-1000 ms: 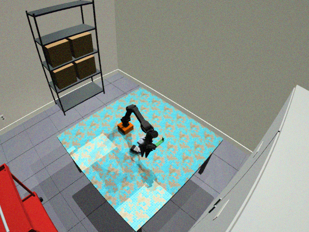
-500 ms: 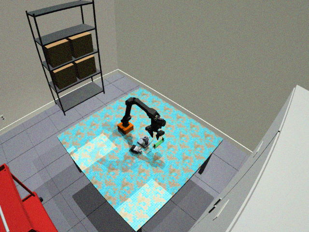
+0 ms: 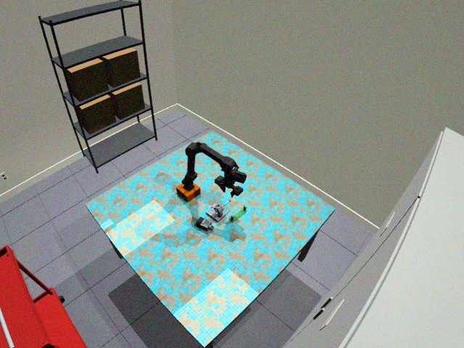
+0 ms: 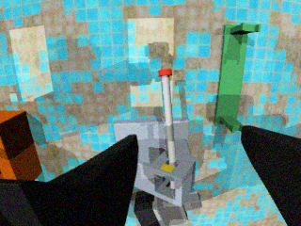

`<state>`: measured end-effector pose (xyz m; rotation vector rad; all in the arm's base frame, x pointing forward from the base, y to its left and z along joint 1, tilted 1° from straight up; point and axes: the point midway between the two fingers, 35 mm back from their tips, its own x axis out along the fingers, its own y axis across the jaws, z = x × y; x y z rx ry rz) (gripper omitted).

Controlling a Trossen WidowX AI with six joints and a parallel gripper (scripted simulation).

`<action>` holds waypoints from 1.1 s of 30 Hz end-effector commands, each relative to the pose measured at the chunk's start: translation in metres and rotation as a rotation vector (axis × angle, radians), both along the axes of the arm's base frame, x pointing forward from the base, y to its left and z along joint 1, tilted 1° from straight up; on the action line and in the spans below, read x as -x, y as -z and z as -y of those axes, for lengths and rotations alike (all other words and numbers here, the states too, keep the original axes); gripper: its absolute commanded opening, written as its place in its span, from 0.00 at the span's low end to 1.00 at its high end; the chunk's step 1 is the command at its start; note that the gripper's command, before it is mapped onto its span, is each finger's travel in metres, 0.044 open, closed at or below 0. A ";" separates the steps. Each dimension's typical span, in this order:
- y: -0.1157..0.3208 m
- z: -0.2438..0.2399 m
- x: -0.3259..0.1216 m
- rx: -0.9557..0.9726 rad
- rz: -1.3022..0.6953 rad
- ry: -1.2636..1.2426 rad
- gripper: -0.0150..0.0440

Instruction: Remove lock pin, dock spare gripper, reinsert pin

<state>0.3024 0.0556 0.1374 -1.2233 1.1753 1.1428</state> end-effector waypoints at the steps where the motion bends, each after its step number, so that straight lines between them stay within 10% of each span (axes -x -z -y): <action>1: 0.032 -0.004 0.005 -0.004 -0.014 0.000 0.76; 33: 0.095 -0.007 0.001 -0.004 -0.015 0.000 0.76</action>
